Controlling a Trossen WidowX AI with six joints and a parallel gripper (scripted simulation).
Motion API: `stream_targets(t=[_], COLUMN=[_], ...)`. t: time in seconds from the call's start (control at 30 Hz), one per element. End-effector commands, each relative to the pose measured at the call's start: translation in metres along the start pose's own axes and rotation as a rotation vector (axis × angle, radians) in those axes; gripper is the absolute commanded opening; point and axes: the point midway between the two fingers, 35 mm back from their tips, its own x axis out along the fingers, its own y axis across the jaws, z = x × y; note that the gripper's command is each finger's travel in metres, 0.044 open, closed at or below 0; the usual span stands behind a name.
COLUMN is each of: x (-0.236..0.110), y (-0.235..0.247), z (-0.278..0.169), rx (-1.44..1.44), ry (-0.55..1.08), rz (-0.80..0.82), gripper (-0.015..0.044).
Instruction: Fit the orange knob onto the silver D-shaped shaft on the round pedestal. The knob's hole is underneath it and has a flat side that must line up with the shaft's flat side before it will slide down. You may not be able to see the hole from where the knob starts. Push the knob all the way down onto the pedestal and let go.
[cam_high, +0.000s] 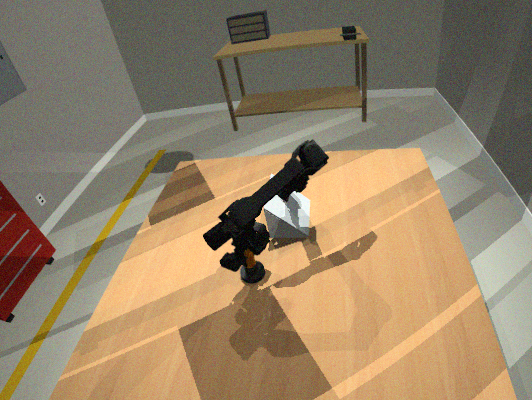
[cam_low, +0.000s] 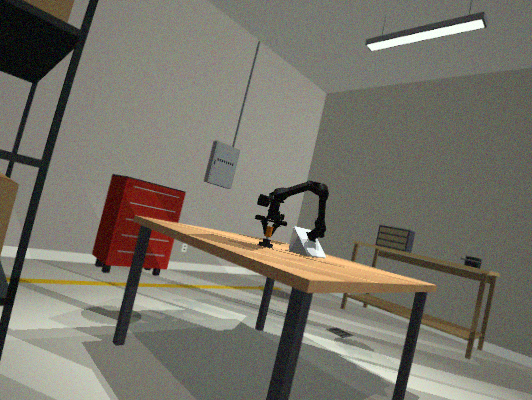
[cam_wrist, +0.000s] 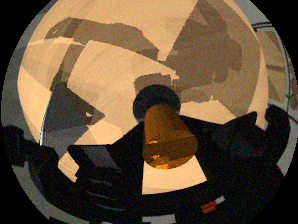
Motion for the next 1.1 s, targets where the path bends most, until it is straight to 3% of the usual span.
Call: stream_targets(t=[0.0,0.57,1.07], x=[0.0002,0.0005,0.0085], y=[0.0013,0.0015,0.0018], z=[-0.0002,-0.0001,-0.001], rx=[-0.02,0.084,-0.024], ry=[0.0,0.0,-0.001], rz=[0.002,0.002,0.002], gripper=[0.0,0.0,0.0])
